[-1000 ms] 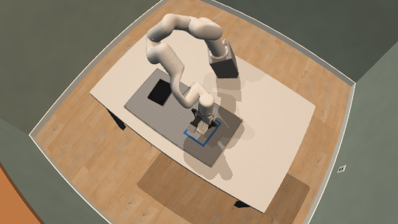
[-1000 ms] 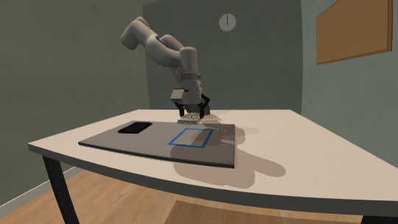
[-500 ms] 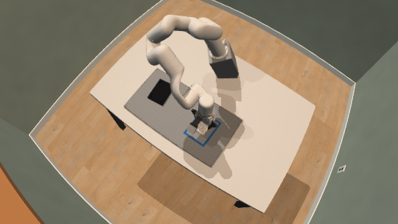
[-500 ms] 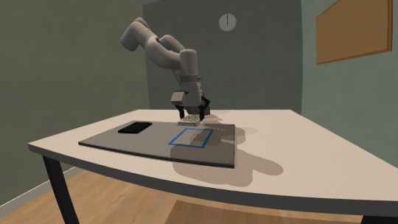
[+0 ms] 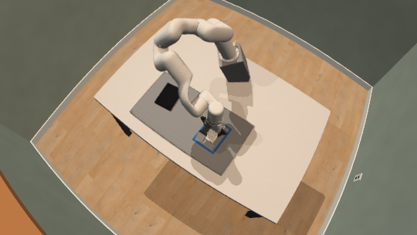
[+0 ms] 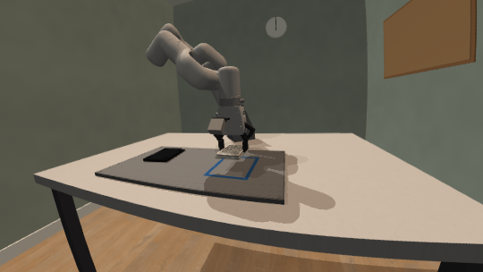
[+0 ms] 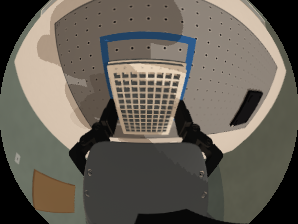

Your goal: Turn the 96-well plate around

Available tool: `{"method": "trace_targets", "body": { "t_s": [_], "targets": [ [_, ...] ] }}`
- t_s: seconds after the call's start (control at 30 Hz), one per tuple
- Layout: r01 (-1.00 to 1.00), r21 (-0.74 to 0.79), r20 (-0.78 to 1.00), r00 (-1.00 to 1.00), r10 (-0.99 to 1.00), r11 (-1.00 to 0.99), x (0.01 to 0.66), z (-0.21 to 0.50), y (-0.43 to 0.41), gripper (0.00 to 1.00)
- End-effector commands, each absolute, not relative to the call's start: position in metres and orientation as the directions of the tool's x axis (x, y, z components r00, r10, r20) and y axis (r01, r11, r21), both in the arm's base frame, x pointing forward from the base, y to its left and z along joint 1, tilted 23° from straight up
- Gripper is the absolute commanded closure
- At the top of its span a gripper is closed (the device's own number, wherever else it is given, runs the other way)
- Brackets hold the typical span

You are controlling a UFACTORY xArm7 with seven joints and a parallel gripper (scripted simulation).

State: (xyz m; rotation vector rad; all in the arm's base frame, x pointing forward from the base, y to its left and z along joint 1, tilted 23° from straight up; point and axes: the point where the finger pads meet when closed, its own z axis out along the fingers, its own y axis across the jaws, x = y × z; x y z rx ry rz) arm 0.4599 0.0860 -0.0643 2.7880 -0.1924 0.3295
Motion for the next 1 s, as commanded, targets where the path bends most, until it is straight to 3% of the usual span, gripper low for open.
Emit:
{"method": "trace_targets", "body": {
  "t_s": [0.0, 0.97],
  "targets": [
    [-0.168, 0.301, 0.251, 0.964, -0.093, -0.939, 0.463, -0.071, 0.085, 1.0],
    [-0.168, 0.301, 0.251, 0.964, -0.093, -0.939, 0.469, -0.098, 0.075, 1.0]
  ]
}}
